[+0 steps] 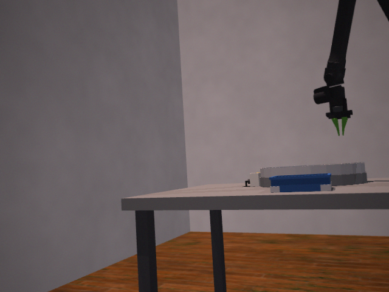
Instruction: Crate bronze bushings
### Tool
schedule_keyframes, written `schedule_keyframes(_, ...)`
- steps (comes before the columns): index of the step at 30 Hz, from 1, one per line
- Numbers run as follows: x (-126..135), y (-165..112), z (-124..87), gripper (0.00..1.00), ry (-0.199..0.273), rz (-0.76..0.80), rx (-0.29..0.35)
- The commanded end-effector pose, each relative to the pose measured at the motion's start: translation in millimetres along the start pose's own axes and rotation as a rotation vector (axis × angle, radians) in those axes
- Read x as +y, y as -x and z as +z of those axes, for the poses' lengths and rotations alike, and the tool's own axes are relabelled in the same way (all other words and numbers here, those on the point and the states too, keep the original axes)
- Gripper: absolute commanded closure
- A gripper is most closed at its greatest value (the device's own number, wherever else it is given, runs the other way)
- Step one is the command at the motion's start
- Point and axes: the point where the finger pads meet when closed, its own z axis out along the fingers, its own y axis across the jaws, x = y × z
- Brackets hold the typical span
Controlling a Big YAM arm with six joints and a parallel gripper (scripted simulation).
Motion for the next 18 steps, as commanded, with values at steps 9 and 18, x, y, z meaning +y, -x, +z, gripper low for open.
schedule_keyframes(9,3.3,-6.0,5.4,0.87,-0.006,0.077,0.002)
schedule_keyframes(18,9.6,-10.2,19.1,0.87,-0.007,0.27,0.003)
